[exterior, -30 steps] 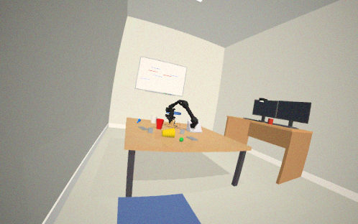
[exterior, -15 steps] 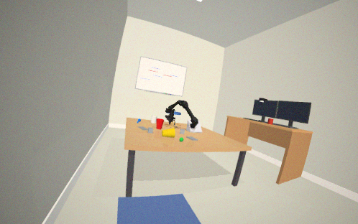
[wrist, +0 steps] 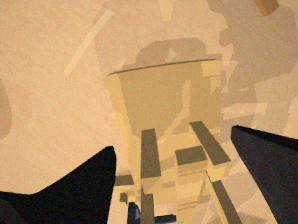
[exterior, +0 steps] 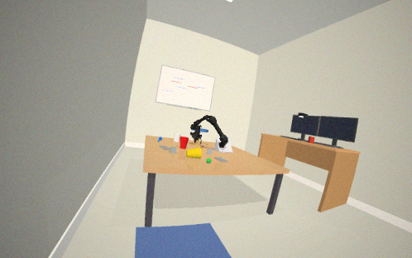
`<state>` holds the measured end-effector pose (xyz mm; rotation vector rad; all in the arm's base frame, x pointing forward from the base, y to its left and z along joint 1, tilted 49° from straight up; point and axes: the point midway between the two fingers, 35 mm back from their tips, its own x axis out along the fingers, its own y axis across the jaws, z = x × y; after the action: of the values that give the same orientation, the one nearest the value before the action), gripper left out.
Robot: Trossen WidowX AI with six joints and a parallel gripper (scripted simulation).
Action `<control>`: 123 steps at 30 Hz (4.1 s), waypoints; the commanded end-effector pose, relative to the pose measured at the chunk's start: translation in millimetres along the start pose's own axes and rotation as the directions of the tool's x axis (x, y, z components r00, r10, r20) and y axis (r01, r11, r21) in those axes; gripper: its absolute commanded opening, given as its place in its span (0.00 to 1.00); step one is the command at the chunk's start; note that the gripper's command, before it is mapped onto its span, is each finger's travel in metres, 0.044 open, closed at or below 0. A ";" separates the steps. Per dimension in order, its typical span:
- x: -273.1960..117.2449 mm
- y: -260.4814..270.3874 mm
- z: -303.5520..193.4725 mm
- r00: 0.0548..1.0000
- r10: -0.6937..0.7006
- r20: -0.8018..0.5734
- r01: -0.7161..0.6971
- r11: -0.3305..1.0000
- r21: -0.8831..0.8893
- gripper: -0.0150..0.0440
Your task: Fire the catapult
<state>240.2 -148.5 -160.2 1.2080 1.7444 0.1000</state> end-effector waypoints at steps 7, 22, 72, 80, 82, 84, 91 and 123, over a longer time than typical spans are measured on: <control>-92.7 -2.6 -0.8 1.000 -0.006 0.024 0.006 1.000 -0.003 1.00; -44.2 -2.8 -0.2 0.999 0.001 0.037 -0.001 1.000 -0.002 1.00; 7.2 -2.1 2.4 0.999 -0.003 0.036 0.003 1.000 -0.009 0.56; 4.5 -2.1 2.5 0.999 -0.003 0.036 0.003 1.000 -0.009 0.40; -17.5 -2.3 2.5 0.999 -0.004 0.036 0.004 1.000 -0.008 0.31; -39.7 -2.6 0.7 0.999 -0.004 0.036 0.004 1.000 -0.007 0.25; -39.9 -2.1 1.4 0.999 -0.001 0.036 0.001 1.000 -0.006 0.25; 6.0 -1.4 2.6 1.000 -0.004 0.024 0.004 1.000 -0.009 0.25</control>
<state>240.5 -145.1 -166.7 1.1979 1.7252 0.0885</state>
